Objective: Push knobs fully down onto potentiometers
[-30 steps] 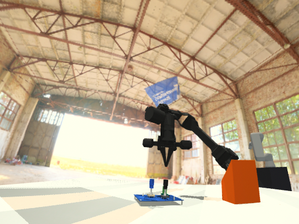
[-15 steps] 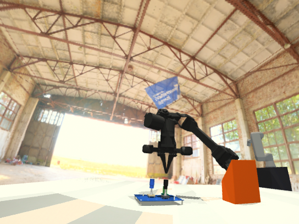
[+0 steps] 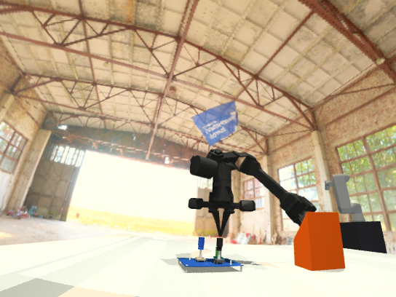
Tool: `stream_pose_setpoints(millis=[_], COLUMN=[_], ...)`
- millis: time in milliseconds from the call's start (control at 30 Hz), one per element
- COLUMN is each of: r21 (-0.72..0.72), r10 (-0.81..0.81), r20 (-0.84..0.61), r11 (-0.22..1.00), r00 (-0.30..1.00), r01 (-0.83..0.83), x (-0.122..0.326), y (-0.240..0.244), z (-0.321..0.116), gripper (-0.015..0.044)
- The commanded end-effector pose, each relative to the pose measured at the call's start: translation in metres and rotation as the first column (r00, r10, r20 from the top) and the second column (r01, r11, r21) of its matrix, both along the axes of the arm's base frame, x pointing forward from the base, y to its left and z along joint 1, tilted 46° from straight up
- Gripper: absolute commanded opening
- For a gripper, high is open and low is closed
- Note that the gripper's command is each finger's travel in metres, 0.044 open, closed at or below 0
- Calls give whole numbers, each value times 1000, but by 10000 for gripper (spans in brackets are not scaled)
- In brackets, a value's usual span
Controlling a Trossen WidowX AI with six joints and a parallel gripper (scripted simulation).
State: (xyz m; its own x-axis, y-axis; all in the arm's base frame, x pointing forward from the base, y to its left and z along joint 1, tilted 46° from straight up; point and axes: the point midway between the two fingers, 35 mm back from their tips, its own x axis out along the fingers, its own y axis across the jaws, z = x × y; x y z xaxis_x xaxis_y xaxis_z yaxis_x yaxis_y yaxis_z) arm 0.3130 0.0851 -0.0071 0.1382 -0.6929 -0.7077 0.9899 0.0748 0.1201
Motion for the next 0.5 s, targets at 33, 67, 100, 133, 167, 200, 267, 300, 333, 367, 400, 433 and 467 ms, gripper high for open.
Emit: stream_pose_setpoints(millis=[33, 67, 100, 133, 167, 200, 267, 300, 333, 367, 400, 433, 467], r21=[-4, -4, -4, -4, -4, -4, -4, -4, -4, -4, -4, -4, -4], r10=[7, 7, 7, 7, 7, 7, 7, 7, 7, 7, 7, 7, 7], r20=[2, 2, 2, 2, 2, 2, 2, 2, 2, 2, 2, 2, 2], r11=[1000, 1000, 1000, 1000, 1000, 1000, 1000, 1000, 1000, 1000, 1000, 1000, 1000], r00=[1000, 1000, 1000, 1000, 1000, 1000, 1000, 1000, 1000, 1000, 1000, 1000, 1000], r01=[-7, -7, -7, -7, -7, -7, -7, -7, -7, -7, -7, -7, -7], x=[1, 1, 1, 1, 1, 1, 1, 1, 1, 1, 1, 1, 1], y=[0, 0, 0, -1, -1, -1, -1, -2, -2, -2, -2, -2, -2], z=[0, 0, 0, -1, -1, -1, -1, -2, -2, -2, -2, -2, -3], gripper=[0, 0, 0, 0, 0, 0, 0, 0, 0, 0, 0, 0, 0])
